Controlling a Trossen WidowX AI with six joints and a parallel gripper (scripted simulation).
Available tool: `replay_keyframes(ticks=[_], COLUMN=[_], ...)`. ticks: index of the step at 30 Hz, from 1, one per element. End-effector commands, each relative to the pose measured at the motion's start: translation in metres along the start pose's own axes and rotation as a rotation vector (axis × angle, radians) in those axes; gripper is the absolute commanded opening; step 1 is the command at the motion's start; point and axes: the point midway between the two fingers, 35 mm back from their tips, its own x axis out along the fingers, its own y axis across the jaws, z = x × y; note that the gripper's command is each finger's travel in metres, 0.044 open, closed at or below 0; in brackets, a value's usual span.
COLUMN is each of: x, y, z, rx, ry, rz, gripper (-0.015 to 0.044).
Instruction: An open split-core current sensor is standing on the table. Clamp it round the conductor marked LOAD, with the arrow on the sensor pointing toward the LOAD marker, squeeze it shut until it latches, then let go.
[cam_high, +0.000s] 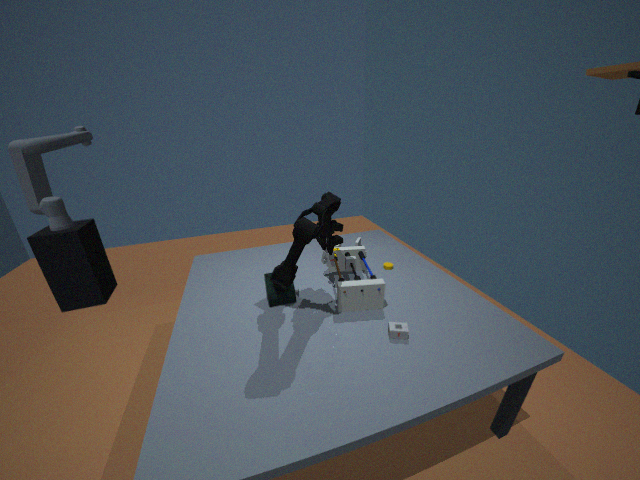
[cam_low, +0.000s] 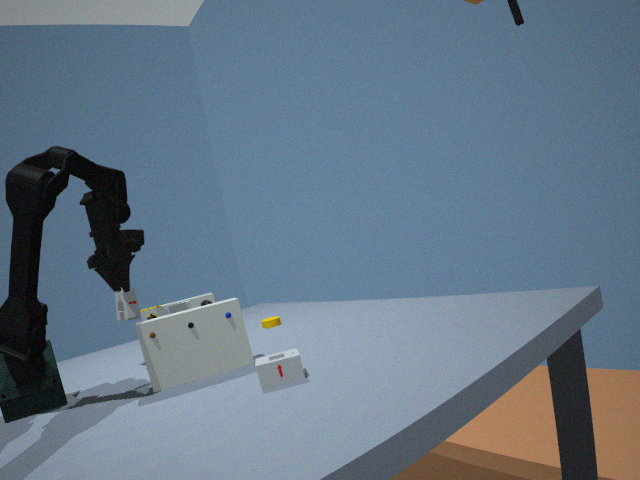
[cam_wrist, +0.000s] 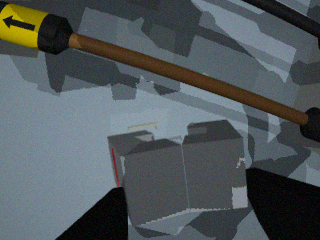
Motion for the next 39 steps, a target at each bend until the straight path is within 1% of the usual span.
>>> replay_keyframes(ticks=[1,18,33,39], x=[0.001,0.005,0.009,0.011], y=[-0.007,-0.035,-0.059,-0.062], z=[0.0,-0.003,-0.008,-0.008], rx=[-0.104,-0.632,-1.093,-1.138], ry=[-0.018,-0.081,-0.098,-0.098], rz=[-0.009,-0.077,-0.17,-0.181], gripper=[0.0,0.0,0.0,0.0])
